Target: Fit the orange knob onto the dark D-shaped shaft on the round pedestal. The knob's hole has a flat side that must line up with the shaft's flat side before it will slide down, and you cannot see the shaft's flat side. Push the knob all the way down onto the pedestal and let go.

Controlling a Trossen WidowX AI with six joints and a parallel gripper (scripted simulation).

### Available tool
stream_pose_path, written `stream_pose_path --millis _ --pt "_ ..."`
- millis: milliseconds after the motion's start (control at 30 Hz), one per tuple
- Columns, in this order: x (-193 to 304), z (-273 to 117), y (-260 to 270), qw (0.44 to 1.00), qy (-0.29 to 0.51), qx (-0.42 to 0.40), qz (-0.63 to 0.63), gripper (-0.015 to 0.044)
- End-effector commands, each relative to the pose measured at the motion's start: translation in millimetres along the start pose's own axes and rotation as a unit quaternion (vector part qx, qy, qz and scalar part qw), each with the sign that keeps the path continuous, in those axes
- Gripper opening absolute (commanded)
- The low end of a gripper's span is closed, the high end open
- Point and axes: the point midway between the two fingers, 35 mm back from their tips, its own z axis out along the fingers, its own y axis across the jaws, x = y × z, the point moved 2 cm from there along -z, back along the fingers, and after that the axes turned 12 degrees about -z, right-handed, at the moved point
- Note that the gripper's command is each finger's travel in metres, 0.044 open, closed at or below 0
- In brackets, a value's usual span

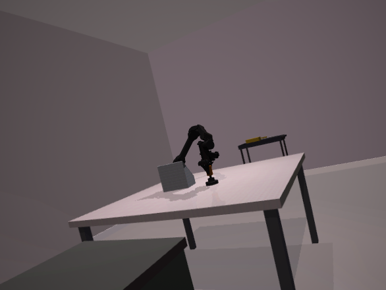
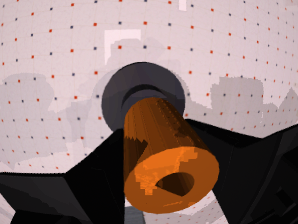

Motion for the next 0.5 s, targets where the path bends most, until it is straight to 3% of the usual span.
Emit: stream_pose_path --millis 0,467 --pt "0.9 0.5 1.3 1.0 0.0 0.0 -0.003 0.0" --pt "-0.6 -1.6 0.7 1.0 0.0 0.0 -0.003 0.0"
